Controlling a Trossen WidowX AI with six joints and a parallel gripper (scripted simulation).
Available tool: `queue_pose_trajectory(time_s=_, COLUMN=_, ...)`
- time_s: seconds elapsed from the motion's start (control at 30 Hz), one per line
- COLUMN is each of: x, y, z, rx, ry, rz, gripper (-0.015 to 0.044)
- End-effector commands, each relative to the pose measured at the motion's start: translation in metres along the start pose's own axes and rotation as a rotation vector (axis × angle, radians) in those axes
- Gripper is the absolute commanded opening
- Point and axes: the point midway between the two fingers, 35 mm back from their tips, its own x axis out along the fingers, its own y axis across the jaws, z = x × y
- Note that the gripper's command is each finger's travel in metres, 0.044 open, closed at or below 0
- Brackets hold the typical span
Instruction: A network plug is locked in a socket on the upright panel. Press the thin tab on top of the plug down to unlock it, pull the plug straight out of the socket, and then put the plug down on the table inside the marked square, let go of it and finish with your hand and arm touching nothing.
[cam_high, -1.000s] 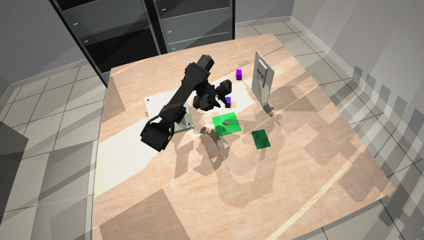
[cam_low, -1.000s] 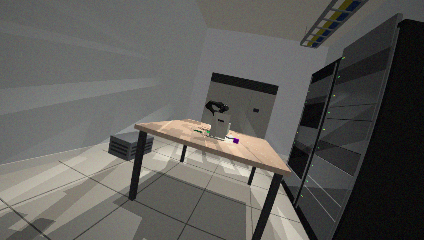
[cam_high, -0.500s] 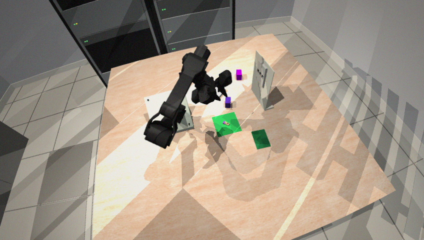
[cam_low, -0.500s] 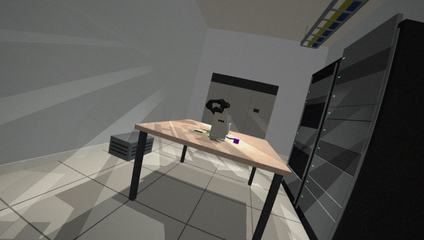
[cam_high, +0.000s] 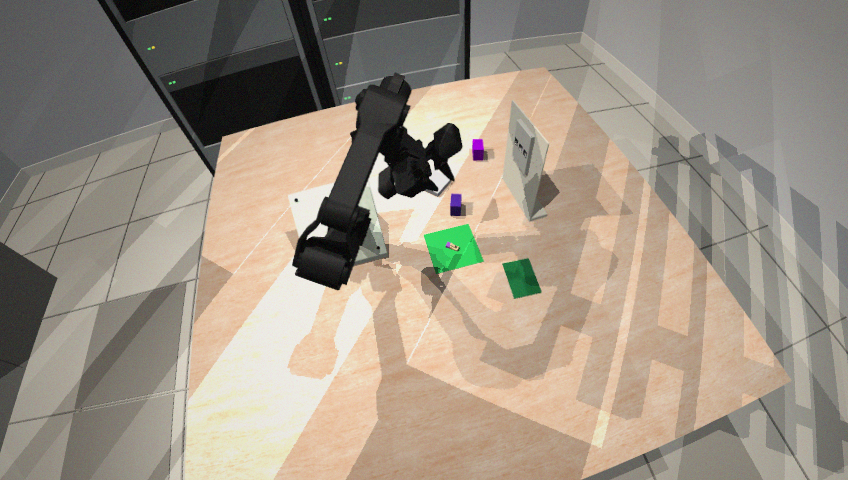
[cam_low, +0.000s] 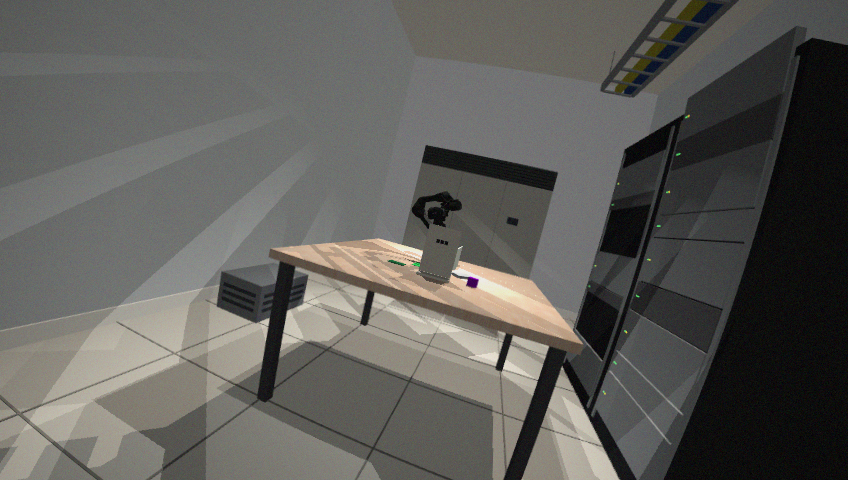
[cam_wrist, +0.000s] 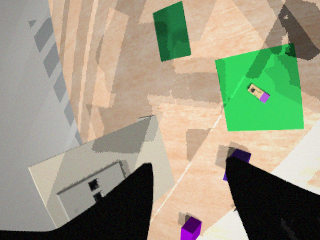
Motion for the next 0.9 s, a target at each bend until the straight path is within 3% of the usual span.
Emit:
queue_pose_trajectory(time_s=0.0, x=-0.0024, y=0.0009, z=-0.0011, rx=-0.010, ry=-0.002, rz=-0.006, gripper=0.0261)
queue_pose_trajectory(time_s=0.23, x=-0.0024, y=0.0009, z=-0.0011, rx=-0.010, ry=-0.002, rz=-0.006, gripper=0.0440)
queue_pose_trajectory(time_s=0.87, x=-0.0024, y=0.0009, z=-0.0011, rx=-0.010, ry=-0.002, rz=-0.006, gripper=0.0440)
